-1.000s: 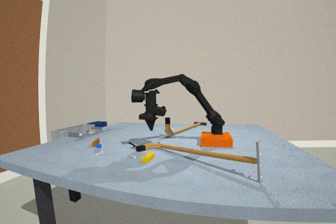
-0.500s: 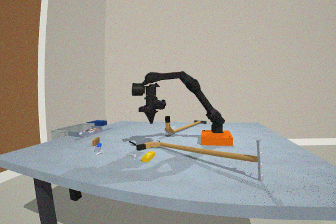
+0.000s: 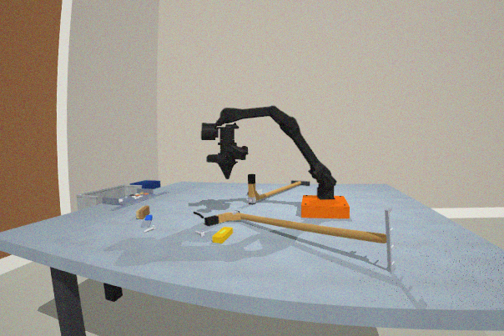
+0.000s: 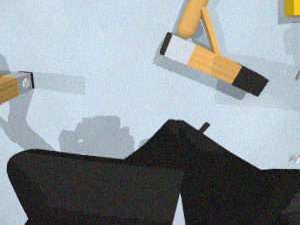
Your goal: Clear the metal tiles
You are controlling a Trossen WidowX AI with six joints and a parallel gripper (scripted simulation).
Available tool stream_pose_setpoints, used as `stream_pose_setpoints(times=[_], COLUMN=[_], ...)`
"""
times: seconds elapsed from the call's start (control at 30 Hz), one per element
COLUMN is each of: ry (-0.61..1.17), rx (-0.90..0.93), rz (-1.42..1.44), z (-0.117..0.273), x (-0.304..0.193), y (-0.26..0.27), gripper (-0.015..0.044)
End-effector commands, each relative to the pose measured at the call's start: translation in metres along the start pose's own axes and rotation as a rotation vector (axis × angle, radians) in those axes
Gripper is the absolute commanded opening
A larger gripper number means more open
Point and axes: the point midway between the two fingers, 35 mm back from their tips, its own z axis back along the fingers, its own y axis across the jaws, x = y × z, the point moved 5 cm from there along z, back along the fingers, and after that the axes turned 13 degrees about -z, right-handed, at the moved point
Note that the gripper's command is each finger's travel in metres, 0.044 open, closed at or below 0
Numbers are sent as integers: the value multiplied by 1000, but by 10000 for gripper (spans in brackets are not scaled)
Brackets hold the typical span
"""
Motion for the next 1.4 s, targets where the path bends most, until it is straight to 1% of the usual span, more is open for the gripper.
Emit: stream_pose_setpoints(times=[0.0,0.7,1.37], ry=[9,23,27], rx=[2,11,22], rz=[-80,-413,-724], z=[3,12,16], x=[-16,-73,-104], y=[18,108,201], gripper=[0,0,0])
